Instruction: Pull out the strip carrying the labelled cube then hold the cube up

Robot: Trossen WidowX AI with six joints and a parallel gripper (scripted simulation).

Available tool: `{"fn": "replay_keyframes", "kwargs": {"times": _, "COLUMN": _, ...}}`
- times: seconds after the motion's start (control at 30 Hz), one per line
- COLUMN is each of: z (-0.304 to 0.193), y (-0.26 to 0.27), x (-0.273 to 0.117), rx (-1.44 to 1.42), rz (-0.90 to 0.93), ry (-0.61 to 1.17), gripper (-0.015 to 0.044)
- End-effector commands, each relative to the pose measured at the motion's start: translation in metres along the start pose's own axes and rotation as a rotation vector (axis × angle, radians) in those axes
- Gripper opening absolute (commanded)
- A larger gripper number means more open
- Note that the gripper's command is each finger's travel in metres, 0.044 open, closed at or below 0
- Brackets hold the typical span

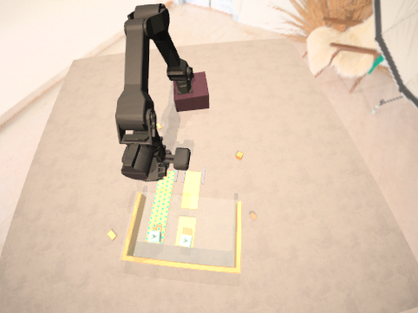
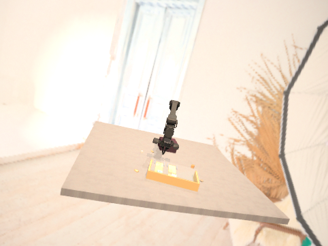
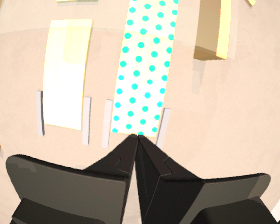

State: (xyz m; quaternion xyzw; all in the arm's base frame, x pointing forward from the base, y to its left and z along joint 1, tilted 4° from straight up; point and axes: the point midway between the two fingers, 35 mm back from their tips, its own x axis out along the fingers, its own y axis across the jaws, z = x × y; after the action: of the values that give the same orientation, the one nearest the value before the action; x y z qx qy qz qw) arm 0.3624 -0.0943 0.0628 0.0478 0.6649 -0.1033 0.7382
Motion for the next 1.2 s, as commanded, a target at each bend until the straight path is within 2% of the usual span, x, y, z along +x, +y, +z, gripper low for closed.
{"fn": "replay_keyframes", "kwargs": {"times": 0.0, "z": 0.002, "y": -0.002, "x": 0.003, "rx": 0.003, "rz": 0.009, "ry": 0.035, "gripper": 0.0000}}
{"fn": "replay_keyframes", "kwargs": {"times": 1.17, "z": -0.001, "y": -0.003, "x": 0.058, "rx": 0.003, "rz": 0.009, "ry": 0.036, "gripper": 0.0000}}
